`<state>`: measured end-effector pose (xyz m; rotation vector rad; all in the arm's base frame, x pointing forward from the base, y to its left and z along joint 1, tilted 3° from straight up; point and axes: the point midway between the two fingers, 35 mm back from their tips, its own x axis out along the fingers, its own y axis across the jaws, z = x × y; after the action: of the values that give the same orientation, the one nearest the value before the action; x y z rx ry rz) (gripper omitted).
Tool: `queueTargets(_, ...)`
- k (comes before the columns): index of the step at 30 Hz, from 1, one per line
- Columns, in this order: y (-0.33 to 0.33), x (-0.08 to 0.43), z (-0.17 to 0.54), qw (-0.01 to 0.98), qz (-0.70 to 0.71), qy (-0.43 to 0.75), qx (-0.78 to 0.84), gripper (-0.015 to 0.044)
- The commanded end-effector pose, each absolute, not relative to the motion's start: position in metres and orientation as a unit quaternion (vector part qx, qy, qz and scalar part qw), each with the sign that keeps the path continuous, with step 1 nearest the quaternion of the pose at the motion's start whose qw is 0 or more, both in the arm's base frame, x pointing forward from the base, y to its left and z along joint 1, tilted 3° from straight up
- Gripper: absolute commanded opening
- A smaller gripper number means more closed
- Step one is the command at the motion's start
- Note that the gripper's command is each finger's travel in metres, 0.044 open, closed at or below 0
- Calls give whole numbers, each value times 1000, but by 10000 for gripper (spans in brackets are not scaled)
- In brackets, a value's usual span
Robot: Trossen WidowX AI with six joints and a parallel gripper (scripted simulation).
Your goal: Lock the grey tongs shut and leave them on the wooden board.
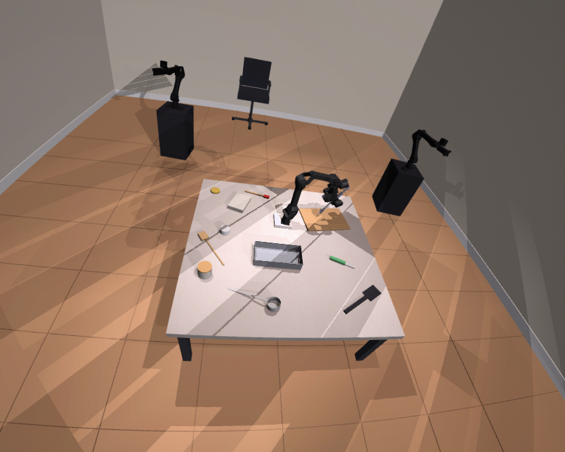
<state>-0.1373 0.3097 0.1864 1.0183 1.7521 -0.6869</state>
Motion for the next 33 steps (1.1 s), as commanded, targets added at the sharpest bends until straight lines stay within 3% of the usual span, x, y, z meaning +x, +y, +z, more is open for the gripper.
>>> queueTargets(1, 310, -137, 189, 504, -288, 704, 410, -150)
queueTargets(16, 304, -136, 192, 595, -322, 636, 370, -150)
queueTargets(33, 306, -137, 184, 599, -323, 633, 368, -150)
